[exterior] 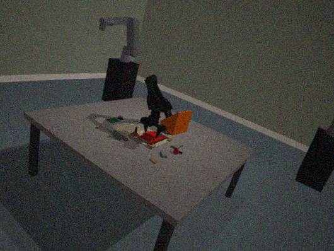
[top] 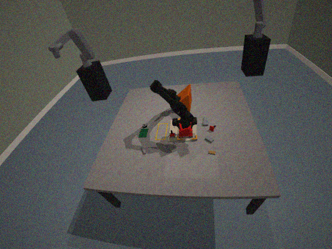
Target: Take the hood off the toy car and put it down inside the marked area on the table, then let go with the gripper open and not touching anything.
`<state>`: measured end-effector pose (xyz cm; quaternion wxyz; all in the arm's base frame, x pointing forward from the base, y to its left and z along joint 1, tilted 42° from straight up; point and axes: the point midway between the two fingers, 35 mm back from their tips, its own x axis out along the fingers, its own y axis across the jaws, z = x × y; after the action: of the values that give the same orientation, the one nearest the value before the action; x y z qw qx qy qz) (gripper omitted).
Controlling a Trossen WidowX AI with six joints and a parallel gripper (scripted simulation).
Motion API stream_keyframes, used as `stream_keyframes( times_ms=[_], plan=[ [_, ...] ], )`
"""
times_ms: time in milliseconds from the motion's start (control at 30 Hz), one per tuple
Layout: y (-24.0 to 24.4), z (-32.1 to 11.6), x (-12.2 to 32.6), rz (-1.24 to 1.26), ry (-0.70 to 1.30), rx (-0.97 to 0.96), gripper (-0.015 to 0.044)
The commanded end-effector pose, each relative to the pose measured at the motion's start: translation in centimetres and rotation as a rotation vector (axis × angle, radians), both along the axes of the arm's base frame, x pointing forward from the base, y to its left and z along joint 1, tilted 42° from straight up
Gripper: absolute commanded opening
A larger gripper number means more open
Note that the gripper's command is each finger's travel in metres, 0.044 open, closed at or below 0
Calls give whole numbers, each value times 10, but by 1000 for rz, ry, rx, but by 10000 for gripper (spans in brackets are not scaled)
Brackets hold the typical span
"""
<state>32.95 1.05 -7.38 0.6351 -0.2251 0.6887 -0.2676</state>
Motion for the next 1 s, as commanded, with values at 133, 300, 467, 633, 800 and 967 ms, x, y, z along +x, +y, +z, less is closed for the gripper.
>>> stream_keyframes(
  times_ms=[133,300,467,633,800,967],
  plan=[
    [-3,-4,-1,4,5,-3,440],
    [-5,-5,-2,4,5,-3,440],
    [-7,-7,-2,4,5,-4,440],
    [-6,-7,-1,0,0,-1,414],
    [-6,-7,-1,0,0,-1,322],
    [-6,-7,-1,0,0,-1,288]
  ],
)
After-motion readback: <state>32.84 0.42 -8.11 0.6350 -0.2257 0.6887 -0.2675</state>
